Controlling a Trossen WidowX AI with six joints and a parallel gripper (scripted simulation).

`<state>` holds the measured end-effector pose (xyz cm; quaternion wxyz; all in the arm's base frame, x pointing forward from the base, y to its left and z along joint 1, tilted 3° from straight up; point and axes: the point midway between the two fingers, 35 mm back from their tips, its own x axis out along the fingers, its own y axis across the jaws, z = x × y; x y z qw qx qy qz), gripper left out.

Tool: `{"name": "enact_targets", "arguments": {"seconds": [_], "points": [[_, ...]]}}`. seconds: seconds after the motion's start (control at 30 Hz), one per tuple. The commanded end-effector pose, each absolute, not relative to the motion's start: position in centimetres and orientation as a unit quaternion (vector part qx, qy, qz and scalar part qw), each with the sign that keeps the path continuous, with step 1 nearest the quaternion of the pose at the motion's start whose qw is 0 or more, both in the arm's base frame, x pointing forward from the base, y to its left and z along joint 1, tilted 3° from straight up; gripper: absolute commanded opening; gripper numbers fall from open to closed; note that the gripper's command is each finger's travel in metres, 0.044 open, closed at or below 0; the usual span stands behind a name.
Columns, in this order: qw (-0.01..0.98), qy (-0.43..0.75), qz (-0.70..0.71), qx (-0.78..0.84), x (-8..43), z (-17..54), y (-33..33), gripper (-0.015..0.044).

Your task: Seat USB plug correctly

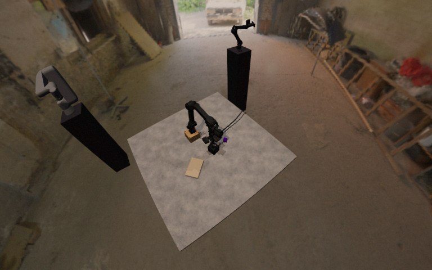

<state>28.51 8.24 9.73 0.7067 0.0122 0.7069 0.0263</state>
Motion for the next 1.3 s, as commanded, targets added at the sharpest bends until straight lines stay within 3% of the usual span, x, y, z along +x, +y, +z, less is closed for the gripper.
{"name": "enact_targets", "arguments": {"seconds": [0.0,1.27], "points": [[0.706,0.707,-0.008,0.047,28.54,9.7,8.25,0.0],[0.598,0.617,-0.345,0.378,28.53,9.7,8.25,0.0]]}}
